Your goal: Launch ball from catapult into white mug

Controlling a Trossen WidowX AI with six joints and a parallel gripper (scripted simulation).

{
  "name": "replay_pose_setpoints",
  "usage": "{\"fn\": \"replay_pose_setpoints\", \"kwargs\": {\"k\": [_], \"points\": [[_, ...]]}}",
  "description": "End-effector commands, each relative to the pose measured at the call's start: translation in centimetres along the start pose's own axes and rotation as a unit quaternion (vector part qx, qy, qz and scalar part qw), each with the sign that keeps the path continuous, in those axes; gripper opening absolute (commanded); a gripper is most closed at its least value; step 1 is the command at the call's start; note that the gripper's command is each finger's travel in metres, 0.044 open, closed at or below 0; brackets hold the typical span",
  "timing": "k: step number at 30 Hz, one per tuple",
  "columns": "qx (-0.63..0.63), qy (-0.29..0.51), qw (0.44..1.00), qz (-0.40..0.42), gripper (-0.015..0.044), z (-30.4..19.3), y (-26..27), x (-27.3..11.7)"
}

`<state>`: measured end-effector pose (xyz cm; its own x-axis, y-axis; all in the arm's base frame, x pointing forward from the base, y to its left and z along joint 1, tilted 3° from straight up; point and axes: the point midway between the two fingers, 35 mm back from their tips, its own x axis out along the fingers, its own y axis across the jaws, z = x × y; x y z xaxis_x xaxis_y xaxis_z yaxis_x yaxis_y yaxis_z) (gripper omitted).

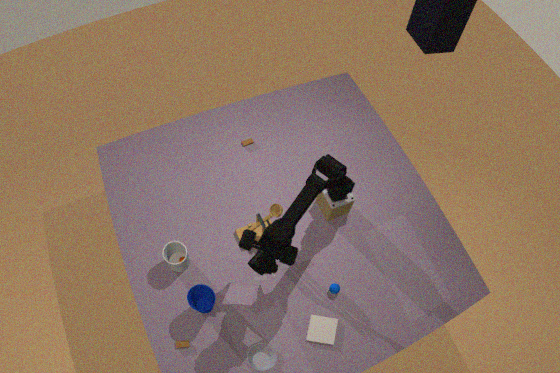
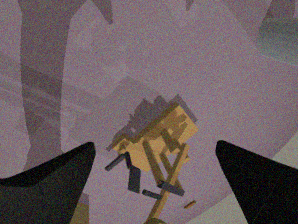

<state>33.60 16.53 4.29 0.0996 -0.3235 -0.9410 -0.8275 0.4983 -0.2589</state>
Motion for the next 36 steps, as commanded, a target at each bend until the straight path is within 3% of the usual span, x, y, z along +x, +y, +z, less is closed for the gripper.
{"fn": "replay_pose_setpoints", "kwargs": {"k": [1, 23, 32, 36], "points": [[0.056, -0.041, 0.998, -0.002, 0.0440, 0.9, -2.4, -0.8], [0.348, -0.236, 0.907, 0.026, 0.0440, 1.4, -17.0, -5.1], [0.436, -0.317, 0.842, 0.019, 0.0440, -0.4, -23.8, -7.9], [0.441, -0.323, 0.837, 0.018, 0.0440, -0.6, -24.2, -8.1]]}}
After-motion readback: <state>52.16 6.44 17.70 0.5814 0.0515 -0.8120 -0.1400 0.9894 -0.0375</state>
